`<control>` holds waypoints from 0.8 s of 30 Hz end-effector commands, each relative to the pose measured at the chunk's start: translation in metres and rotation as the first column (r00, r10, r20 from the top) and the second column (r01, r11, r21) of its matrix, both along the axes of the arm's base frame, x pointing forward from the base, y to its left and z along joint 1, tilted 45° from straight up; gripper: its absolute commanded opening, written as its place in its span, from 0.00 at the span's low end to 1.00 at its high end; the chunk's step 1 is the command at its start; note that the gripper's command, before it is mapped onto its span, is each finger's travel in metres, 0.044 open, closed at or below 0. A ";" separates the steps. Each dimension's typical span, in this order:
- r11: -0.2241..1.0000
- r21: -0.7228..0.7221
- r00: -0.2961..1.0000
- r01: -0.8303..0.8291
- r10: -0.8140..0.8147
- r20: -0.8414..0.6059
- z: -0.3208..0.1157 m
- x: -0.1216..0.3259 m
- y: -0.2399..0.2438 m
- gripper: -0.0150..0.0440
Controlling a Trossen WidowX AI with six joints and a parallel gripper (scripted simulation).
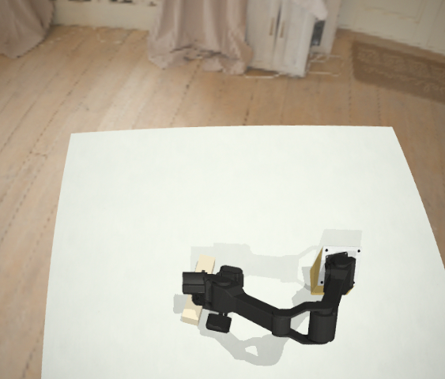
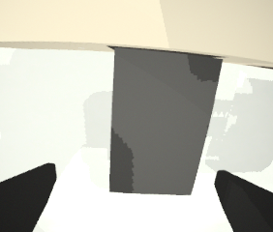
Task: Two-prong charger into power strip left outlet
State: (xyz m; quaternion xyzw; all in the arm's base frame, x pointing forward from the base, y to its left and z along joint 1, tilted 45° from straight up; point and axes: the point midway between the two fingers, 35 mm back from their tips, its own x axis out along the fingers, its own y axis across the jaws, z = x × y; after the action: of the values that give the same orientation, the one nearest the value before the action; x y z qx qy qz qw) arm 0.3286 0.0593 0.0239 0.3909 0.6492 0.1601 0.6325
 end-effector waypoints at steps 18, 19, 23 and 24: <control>1.000 0.003 1.000 0.003 -0.003 -0.009 0.001 -0.024 0.008 1.00; 1.000 0.003 1.000 0.003 -0.003 -0.009 0.001 -0.025 0.008 1.00; 1.000 0.003 1.000 0.003 -0.003 -0.010 0.001 -0.029 0.009 1.00; 1.000 -0.004 1.000 0.005 -0.005 0.005 0.003 -0.024 0.007 1.00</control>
State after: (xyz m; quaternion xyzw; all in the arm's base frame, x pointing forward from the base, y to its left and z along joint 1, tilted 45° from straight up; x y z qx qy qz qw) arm 0.3041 0.0677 0.0262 0.3911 0.6496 0.1599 0.6320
